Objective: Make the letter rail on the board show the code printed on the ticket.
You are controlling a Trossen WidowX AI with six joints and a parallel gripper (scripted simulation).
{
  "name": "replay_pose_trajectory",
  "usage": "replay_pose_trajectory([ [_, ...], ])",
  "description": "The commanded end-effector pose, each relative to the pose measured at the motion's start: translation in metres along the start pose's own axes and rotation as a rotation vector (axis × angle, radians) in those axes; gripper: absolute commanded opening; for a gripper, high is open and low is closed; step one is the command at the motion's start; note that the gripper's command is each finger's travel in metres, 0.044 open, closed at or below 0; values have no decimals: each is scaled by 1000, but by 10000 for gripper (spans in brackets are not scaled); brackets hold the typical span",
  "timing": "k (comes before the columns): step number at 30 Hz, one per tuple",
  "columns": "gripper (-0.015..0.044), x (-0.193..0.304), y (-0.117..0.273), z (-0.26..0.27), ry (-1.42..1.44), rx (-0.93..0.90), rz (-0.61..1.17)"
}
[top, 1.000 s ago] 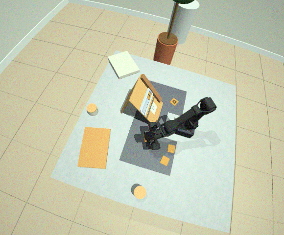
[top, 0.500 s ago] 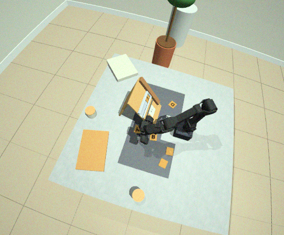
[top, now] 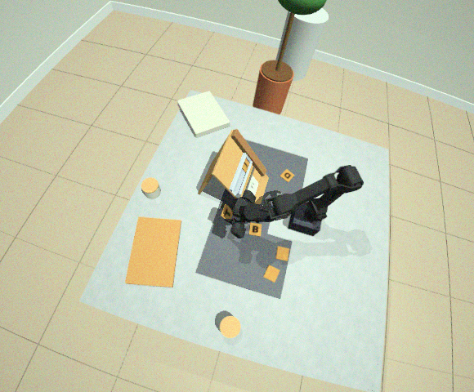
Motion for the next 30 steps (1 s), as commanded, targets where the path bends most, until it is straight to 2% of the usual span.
replay_pose_trajectory([
  [1, 0, -1, 0, -1, -6, 3, -6],
  [30, 0, -3, 1, -14, -5, 4, -6],
])
Point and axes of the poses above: the point midway between the two fingers, 35 mm back from their tips, its own y axis back along the fingers, its own z axis across the jaws, x = y × z, the point moved 3 cm from there along y, back along the fingers, and after that the axes turned 11 degrees about -y, right-handed, at the moved point
